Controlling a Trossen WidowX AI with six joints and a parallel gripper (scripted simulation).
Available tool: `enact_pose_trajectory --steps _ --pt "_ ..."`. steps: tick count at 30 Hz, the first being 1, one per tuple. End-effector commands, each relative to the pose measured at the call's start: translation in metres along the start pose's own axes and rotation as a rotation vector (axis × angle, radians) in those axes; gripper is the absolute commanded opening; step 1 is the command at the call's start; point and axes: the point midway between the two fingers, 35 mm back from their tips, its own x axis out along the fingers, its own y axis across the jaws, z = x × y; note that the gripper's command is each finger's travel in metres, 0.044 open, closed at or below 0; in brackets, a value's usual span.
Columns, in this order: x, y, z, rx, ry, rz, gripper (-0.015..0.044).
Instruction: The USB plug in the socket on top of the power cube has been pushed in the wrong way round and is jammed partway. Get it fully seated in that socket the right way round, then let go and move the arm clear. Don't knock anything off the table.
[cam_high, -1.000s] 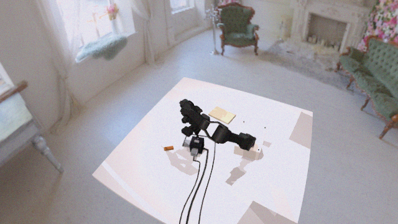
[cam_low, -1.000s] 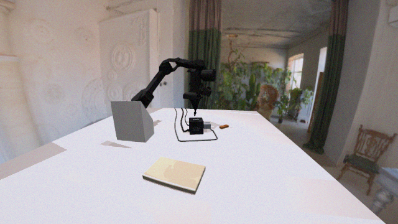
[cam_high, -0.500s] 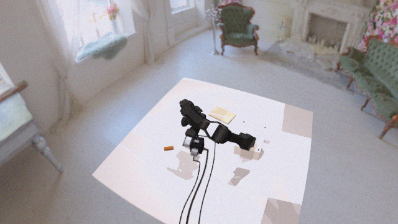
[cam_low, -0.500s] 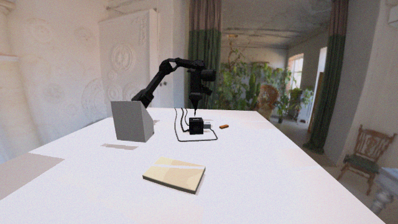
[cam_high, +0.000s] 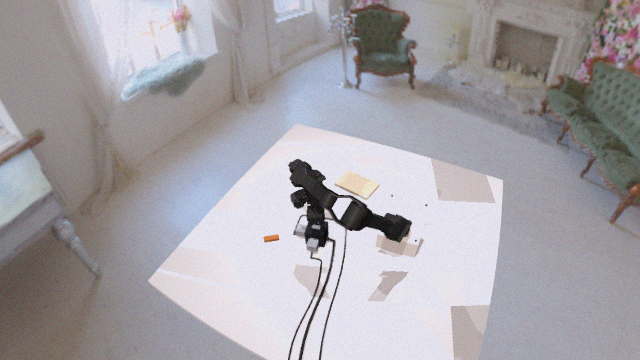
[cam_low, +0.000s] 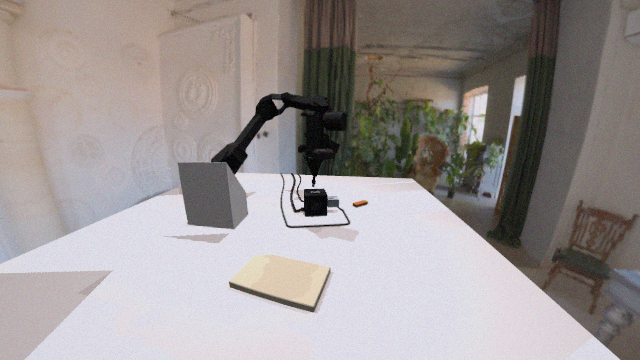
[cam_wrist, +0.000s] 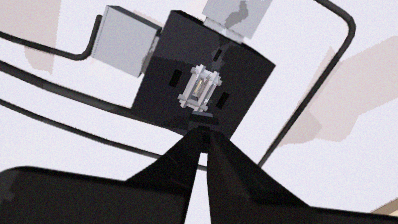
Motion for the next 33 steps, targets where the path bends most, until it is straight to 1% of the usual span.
enact_pose_trajectory --steps 1,33 --pt "0.0 0.0 -0.0002 -0.093 0.001 0.0 0.0" --pt "0.0 0.0 -0.0002 -0.931 0.001 0.0 0.0"
